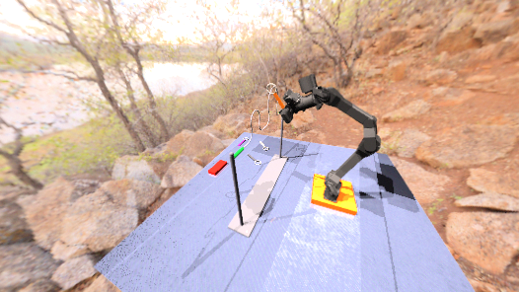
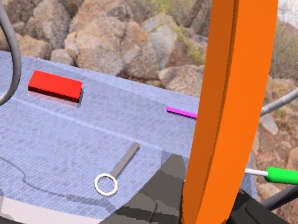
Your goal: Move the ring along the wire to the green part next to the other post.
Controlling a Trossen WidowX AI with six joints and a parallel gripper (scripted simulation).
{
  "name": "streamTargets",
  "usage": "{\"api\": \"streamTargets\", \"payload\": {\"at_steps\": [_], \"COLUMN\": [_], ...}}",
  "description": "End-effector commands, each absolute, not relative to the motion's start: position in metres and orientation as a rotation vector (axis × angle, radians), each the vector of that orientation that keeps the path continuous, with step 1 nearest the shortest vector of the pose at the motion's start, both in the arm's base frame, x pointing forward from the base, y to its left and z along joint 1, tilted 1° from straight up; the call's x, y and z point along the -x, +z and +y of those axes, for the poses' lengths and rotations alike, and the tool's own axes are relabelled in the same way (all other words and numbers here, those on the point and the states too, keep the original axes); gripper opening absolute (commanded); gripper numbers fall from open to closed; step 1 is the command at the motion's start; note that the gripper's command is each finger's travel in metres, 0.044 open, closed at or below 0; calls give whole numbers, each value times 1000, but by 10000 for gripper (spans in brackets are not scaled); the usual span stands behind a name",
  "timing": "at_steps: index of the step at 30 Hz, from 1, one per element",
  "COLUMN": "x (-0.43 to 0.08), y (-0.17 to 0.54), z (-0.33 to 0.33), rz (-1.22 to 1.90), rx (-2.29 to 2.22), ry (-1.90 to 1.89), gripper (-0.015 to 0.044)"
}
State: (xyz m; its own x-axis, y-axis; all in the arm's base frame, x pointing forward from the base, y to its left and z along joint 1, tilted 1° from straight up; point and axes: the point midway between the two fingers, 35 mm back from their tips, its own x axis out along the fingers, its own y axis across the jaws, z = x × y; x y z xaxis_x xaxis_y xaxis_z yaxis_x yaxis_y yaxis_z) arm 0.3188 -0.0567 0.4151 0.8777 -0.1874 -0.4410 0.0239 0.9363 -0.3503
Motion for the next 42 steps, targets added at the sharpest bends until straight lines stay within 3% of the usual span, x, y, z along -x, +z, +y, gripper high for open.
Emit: {"api": "streamTargets", "payload": {"at_steps": [1, 42], "x": [-317, -318], "y": [419, 432], "z": [-58, -76], "rz": [472, 377], "rx": [398, 952], "ry": [-130, -277], "gripper": [-150, -150]}}
